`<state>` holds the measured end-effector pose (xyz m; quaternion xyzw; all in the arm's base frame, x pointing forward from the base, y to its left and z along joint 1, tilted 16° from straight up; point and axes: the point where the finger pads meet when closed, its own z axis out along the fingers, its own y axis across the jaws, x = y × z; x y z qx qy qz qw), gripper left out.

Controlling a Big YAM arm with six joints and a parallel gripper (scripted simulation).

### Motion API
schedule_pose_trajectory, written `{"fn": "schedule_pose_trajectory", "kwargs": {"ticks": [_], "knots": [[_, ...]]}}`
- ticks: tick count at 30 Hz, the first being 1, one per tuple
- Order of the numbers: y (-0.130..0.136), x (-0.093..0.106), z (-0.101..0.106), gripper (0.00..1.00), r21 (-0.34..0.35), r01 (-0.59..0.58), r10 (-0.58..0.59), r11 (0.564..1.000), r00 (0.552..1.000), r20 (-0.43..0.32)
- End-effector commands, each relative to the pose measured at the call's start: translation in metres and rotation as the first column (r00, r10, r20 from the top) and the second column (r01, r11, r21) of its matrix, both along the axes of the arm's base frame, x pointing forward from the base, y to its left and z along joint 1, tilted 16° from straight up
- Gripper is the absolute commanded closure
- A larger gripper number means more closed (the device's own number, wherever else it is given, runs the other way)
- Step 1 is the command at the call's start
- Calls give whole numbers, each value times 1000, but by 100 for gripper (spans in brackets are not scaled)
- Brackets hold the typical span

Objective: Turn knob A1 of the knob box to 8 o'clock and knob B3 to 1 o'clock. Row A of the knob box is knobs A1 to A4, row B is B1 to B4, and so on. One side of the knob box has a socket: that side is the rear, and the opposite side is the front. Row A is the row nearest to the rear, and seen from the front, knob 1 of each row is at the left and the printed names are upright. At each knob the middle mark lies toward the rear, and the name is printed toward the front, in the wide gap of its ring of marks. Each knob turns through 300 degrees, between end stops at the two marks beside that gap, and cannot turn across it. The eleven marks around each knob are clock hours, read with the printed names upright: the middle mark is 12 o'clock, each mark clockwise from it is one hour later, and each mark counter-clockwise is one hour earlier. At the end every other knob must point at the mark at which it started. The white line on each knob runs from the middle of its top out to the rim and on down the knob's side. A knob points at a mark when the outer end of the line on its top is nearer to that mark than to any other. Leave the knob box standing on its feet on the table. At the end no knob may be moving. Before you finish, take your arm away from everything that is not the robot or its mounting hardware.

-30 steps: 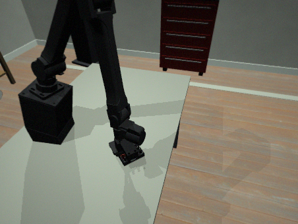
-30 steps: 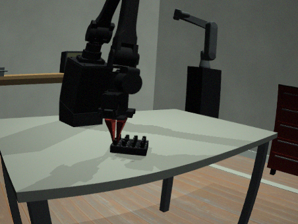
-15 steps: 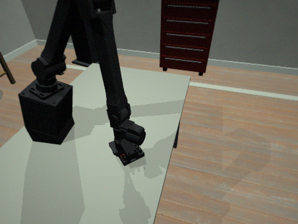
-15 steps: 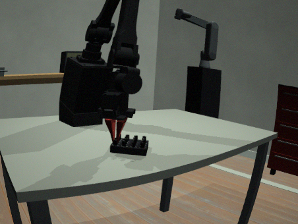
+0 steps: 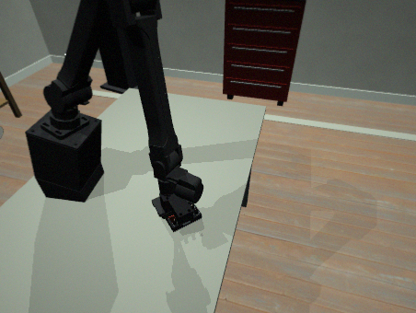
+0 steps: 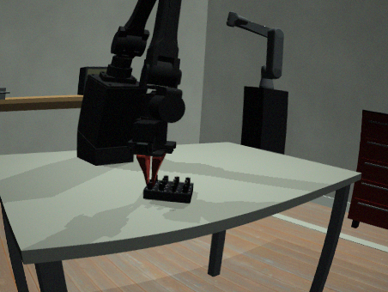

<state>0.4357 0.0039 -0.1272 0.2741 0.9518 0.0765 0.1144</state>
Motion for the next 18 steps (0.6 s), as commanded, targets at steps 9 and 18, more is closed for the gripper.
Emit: {"fn": "schedule_pose_trajectory", "kwargs": {"ticks": [9,18], "knots": [[3,12,4,92,-27,-89,90,996,995,32],[3,12,4,92,-64,-210,213,976,976,38]]}}
